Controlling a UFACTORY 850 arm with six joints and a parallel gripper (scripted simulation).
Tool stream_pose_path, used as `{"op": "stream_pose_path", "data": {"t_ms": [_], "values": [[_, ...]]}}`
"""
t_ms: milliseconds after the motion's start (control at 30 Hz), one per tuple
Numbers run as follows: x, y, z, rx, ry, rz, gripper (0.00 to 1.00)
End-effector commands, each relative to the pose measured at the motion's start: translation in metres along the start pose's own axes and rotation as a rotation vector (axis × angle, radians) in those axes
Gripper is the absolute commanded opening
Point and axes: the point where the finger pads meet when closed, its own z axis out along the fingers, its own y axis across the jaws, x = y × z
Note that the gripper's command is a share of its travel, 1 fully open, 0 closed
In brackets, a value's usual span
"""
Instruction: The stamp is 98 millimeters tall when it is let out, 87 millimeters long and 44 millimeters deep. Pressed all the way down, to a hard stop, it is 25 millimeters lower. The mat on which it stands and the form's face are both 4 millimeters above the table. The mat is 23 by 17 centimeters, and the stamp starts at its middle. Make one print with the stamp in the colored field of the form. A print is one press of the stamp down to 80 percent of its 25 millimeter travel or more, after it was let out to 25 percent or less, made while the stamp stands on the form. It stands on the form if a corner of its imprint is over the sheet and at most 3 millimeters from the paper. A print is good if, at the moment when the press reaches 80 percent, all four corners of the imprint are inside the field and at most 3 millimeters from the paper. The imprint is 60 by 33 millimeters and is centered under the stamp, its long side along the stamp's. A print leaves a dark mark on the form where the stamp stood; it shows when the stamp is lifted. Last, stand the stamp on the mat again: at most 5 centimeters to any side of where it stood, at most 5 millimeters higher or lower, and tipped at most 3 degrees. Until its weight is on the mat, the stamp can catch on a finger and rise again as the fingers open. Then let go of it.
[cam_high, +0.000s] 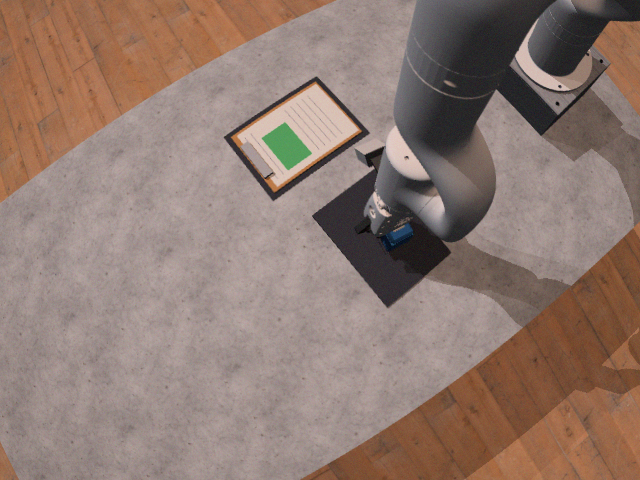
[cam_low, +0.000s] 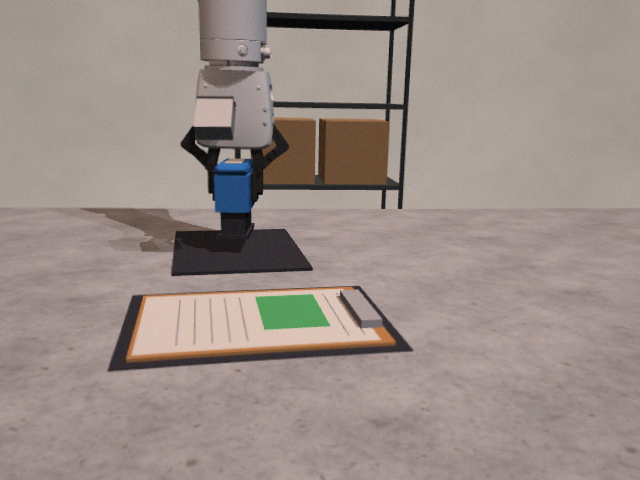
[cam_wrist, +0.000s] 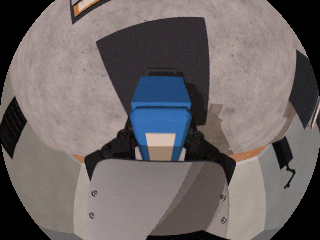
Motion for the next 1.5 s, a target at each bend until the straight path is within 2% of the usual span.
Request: {"op": "stream_pose_path", "data": {"t_ms": [0, 933, 1467], "values": [[0.000, -0.001, -0.002, 0.005, 0.014, 0.000, 0.27], [-0.001, -0.001, -0.017, 0.005, 0.014, 0.000, 0.27], [-0.001, -0.001, -0.018, 0.005, 0.014, 0.000, 0.27]]}}
